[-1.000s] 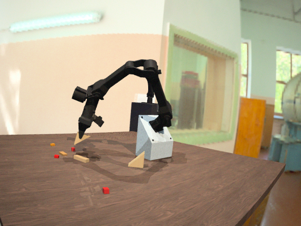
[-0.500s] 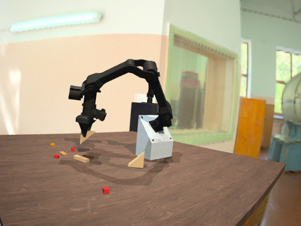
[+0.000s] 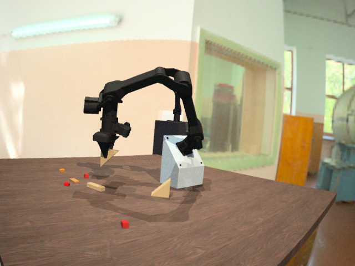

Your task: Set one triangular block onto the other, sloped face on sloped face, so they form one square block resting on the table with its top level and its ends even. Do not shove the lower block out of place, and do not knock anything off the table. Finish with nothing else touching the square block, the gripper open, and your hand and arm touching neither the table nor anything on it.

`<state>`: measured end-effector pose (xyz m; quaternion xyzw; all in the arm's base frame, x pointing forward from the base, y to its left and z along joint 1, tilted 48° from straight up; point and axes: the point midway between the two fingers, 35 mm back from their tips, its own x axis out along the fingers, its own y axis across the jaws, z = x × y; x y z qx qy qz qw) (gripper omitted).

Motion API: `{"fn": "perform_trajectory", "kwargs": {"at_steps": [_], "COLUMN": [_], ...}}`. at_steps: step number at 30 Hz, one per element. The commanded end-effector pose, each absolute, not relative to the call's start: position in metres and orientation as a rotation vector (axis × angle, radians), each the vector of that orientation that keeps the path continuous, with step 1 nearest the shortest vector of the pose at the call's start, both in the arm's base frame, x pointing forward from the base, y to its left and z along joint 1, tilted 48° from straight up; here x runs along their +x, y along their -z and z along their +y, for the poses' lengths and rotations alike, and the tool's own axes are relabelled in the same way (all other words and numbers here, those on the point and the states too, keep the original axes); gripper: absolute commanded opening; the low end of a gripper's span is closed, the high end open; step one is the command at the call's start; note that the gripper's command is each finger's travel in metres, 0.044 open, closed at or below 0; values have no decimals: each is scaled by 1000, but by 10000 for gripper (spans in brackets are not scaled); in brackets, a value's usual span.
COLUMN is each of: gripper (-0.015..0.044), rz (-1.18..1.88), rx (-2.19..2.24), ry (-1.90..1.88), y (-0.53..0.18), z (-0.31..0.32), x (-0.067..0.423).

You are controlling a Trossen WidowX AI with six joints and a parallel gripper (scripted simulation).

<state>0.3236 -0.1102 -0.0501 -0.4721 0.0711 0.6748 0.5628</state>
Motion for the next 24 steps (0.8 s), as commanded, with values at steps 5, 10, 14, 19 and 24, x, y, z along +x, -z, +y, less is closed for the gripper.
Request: {"fn": "perform_trajectory", "kwargs": {"at_steps": [5, 10, 14, 19, 24], "gripper": [0, 0, 0, 0, 0], "rz": [174, 174, 174, 174, 174], "rx": [-1106, -1105, -1104, -1102, -1101], "ry": [-1592, -1592, -1593, -1593, -1594], "y": [16, -3, -18, -35, -50], "z": [-98, -89, -81, -71, -61], "x": [309, 300, 291, 279, 266]}}
